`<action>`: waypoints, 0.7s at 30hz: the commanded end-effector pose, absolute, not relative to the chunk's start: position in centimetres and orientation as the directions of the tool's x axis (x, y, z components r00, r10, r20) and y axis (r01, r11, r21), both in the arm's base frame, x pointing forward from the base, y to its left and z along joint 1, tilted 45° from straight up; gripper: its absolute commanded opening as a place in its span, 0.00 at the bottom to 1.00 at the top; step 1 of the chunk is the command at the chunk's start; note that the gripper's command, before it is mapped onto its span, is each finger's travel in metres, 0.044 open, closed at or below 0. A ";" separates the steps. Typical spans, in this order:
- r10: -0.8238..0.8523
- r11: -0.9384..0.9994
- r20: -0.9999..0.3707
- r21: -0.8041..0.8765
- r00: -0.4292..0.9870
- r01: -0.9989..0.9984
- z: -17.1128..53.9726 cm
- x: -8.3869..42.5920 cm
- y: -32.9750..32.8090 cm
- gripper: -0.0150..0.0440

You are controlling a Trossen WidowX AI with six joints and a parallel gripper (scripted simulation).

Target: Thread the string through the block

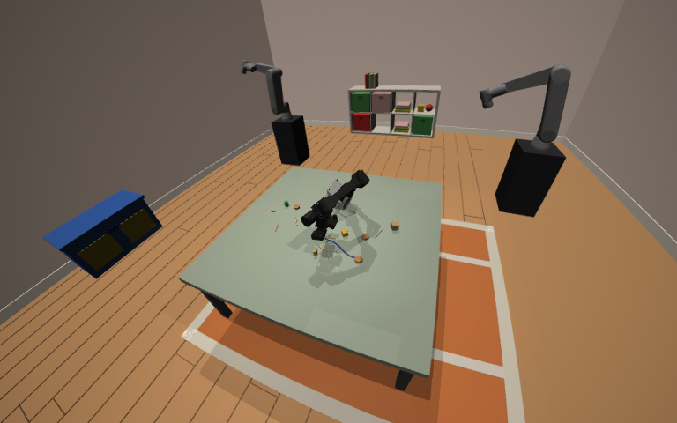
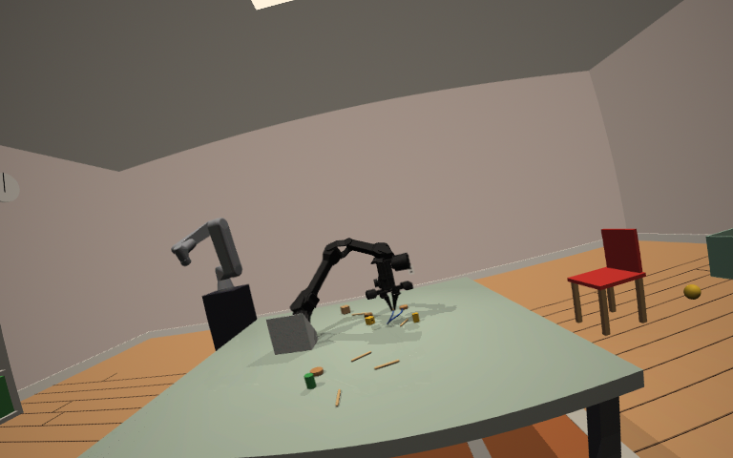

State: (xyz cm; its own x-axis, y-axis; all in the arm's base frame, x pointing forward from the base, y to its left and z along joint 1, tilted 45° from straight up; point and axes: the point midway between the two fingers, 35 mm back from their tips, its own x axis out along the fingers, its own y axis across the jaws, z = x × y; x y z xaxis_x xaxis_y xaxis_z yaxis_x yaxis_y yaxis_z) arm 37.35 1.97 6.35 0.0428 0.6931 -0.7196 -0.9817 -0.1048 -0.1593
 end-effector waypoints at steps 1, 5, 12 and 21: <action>0.698 -0.222 -0.715 -0.271 0.041 -0.937 6.6 37.7 2.4 0.25; 0.699 -0.320 -0.714 -0.364 0.041 -0.875 6.8 38.0 2.6 0.25; 0.700 -0.460 -0.713 -0.495 0.041 -0.737 7.1 38.4 3.0 0.25; 0.700 -0.464 -0.713 -0.498 0.042 -0.733 7.1 38.6 2.9 0.25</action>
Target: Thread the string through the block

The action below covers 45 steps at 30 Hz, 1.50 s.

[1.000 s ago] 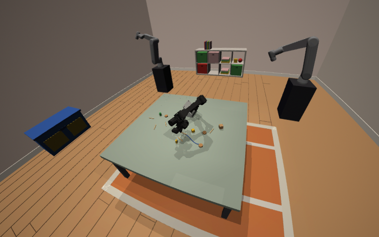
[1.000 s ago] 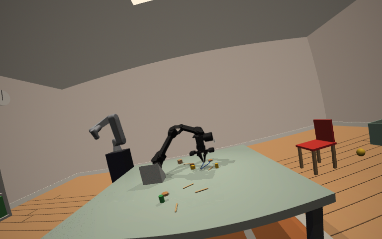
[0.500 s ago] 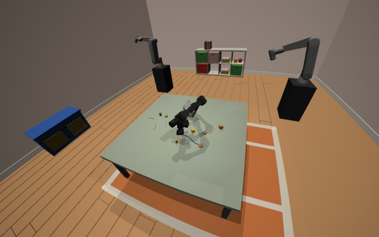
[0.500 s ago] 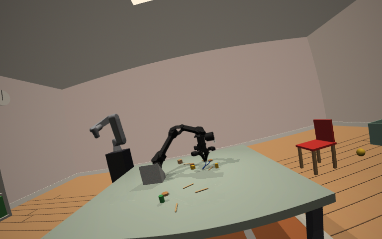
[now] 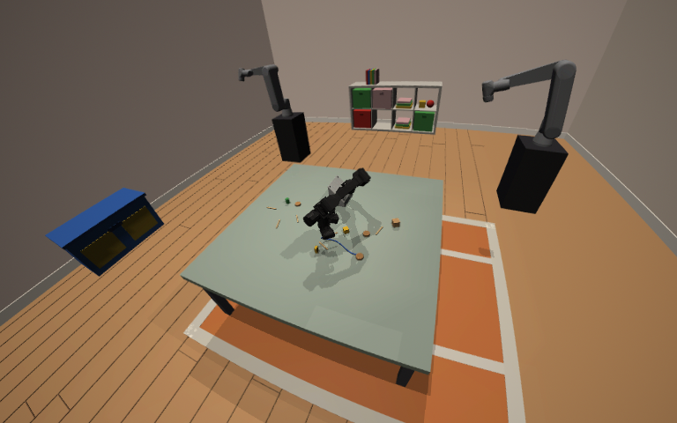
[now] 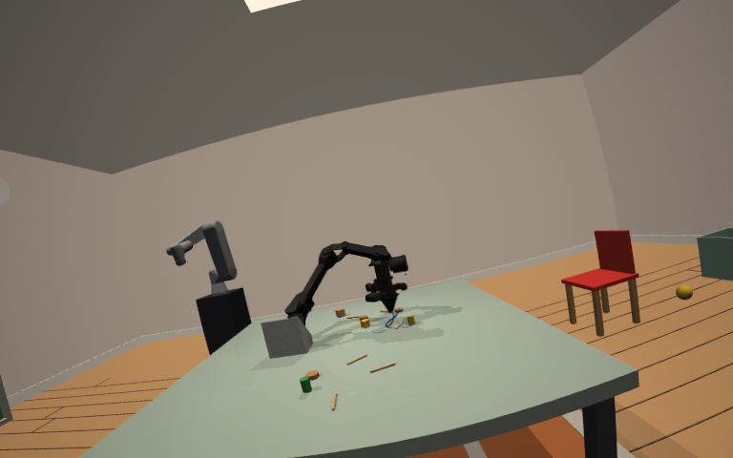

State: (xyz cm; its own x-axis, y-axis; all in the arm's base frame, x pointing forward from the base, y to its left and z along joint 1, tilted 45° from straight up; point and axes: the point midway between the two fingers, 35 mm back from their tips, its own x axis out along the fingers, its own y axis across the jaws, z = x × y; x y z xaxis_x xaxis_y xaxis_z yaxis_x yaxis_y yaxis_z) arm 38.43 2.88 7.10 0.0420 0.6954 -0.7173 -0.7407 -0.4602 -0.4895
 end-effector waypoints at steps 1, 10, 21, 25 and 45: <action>0.700 -0.464 -0.713 -0.498 0.042 -0.733 7.0 38.7 2.8 0.25; 0.699 -0.464 -0.714 -0.498 0.042 -0.733 6.5 39.6 2.2 0.25; 0.699 -0.464 -0.714 -0.498 0.043 -0.733 5.9 40.6 1.4 0.25; 0.698 -0.464 -0.714 -0.498 0.043 -0.733 5.7 41.0 1.2 0.25; 0.697 -0.464 -0.715 -0.498 0.044 -0.732 4.3 42.7 -0.3 0.25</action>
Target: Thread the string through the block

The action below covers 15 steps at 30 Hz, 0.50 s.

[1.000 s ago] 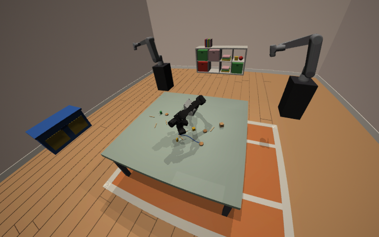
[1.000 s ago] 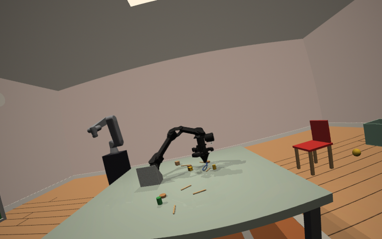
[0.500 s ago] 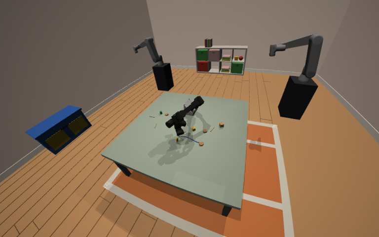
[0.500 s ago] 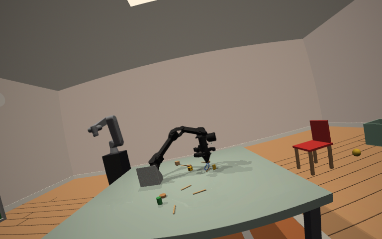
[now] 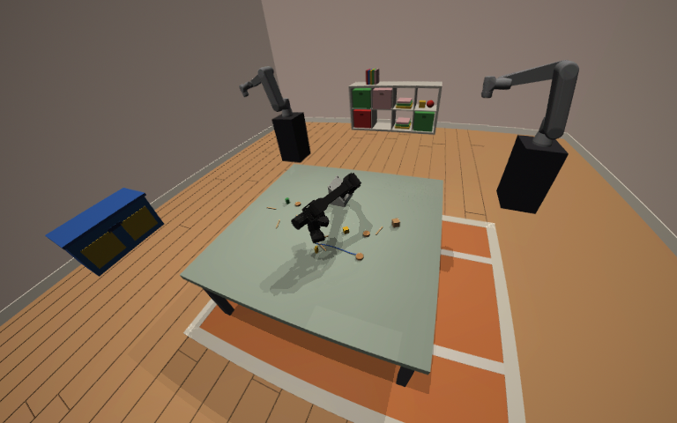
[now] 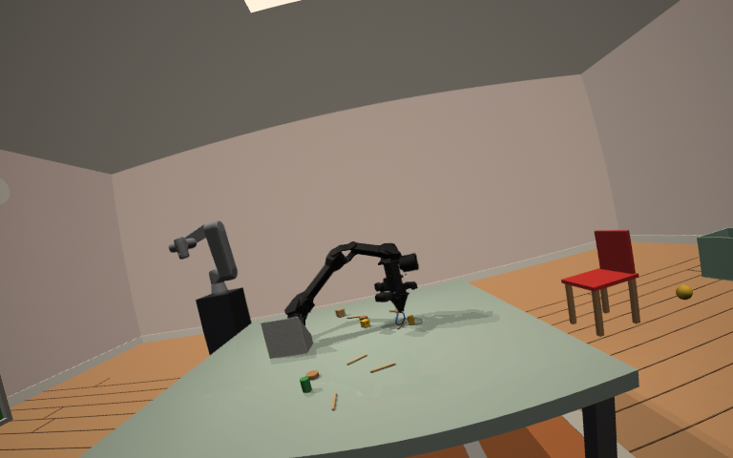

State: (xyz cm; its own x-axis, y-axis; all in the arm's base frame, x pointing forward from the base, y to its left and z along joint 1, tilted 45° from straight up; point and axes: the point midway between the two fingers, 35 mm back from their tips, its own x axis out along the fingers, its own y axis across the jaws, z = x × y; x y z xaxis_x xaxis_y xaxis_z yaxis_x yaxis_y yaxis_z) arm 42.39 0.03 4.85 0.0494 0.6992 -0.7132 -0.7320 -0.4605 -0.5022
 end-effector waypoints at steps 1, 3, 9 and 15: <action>0.697 -0.464 -0.715 -0.498 0.044 -0.732 4.3 42.8 -0.3 0.25; 0.697 -0.464 -0.715 -0.498 0.045 -0.732 4.1 42.9 -0.5 0.25; 0.697 -0.464 -0.716 -0.498 0.045 -0.732 3.7 43.4 -0.9 0.25; 0.697 -0.464 -0.716 -0.498 0.045 -0.732 3.5 43.5 -1.1 0.25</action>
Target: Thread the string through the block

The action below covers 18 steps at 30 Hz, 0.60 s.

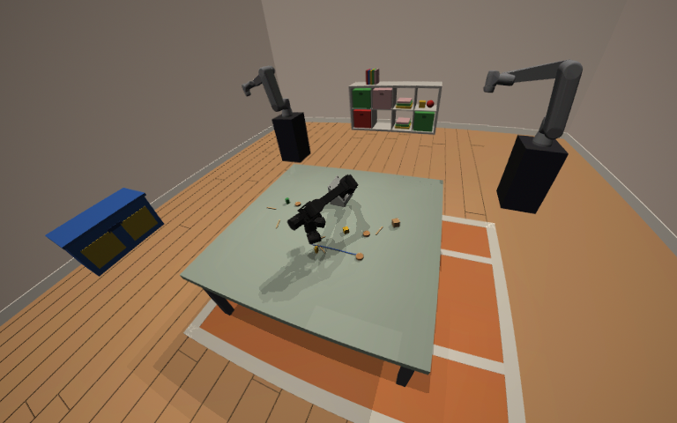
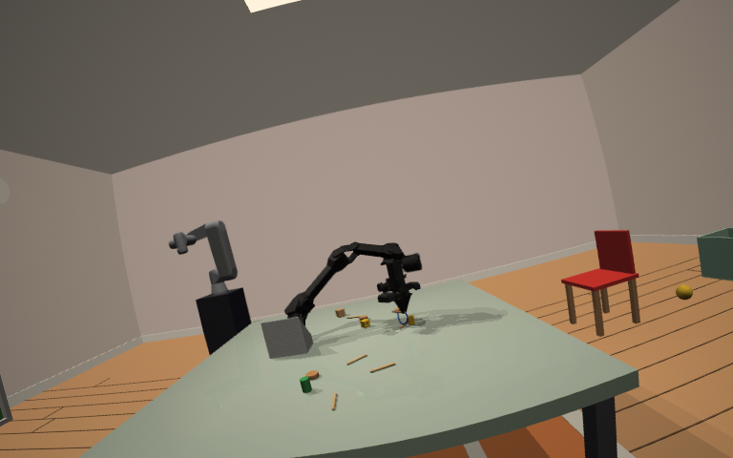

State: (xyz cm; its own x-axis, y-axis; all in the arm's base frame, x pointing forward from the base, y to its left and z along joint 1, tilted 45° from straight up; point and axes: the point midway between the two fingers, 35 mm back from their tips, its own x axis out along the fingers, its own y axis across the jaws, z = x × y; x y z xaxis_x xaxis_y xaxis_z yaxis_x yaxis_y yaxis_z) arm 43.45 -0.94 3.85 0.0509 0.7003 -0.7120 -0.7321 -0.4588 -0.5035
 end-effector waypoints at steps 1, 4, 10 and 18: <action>0.697 -0.464 -0.716 -0.498 0.045 -0.732 3.4 43.5 -1.1 0.25; 0.697 -0.464 -0.716 -0.498 0.045 -0.732 3.2 43.3 -1.0 0.25; 0.697 -0.464 -0.716 -0.498 0.045 -0.732 2.7 42.9 -0.7 0.25; 0.697 -0.464 -0.716 -0.498 0.045 -0.733 2.1 42.3 -0.4 0.25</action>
State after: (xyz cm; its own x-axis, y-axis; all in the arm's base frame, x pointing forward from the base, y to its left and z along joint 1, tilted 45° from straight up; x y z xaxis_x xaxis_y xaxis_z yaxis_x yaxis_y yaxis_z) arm 42.64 -0.51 2.32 0.0459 0.7008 -0.7118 -0.7311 -0.4620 -0.5020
